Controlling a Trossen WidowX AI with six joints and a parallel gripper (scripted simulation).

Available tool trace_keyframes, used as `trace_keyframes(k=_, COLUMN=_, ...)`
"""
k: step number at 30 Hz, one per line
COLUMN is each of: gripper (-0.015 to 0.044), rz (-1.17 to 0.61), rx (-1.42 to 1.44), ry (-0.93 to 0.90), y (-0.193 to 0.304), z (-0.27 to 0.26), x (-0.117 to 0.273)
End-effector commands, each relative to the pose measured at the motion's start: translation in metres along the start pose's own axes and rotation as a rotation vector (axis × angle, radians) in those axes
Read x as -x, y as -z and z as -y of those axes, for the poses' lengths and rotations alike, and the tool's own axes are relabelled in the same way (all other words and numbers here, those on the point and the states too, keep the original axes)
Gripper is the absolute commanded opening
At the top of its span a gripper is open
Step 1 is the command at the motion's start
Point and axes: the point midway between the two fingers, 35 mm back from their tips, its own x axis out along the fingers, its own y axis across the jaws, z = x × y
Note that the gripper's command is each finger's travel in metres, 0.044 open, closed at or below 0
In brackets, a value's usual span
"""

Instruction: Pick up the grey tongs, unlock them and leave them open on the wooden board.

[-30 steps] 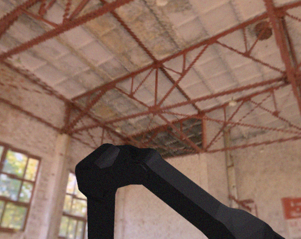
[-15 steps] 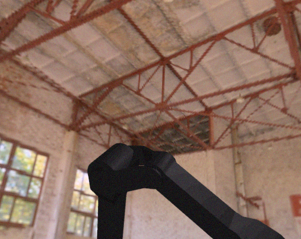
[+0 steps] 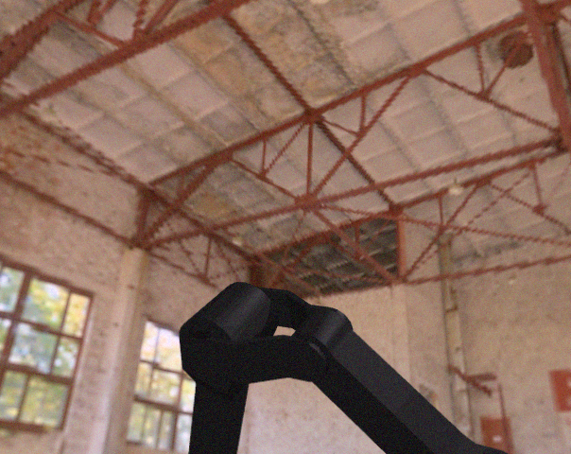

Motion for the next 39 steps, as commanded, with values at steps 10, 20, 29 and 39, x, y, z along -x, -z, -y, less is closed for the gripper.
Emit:
trace_keyframes(k=10, gripper=0.026, rz=-0.015, rx=0.007, ry=0.006, y=0.006, z=0.0, x=-0.027)
trace_keyframes(k=20, gripper=0.026, rz=-0.016, rx=0.007, ry=0.006, y=0.008, z=0.0, x=-0.037)
trace_keyframes(k=29, gripper=0.0122, rz=-0.005, rx=-0.001, ry=0.001, y=0.004, z=0.0, x=-0.033)
trace_keyframes(k=39, gripper=0.0055, rz=-0.005, rx=-0.001, ry=0.001, y=0.004, z=0.0, x=-0.033)
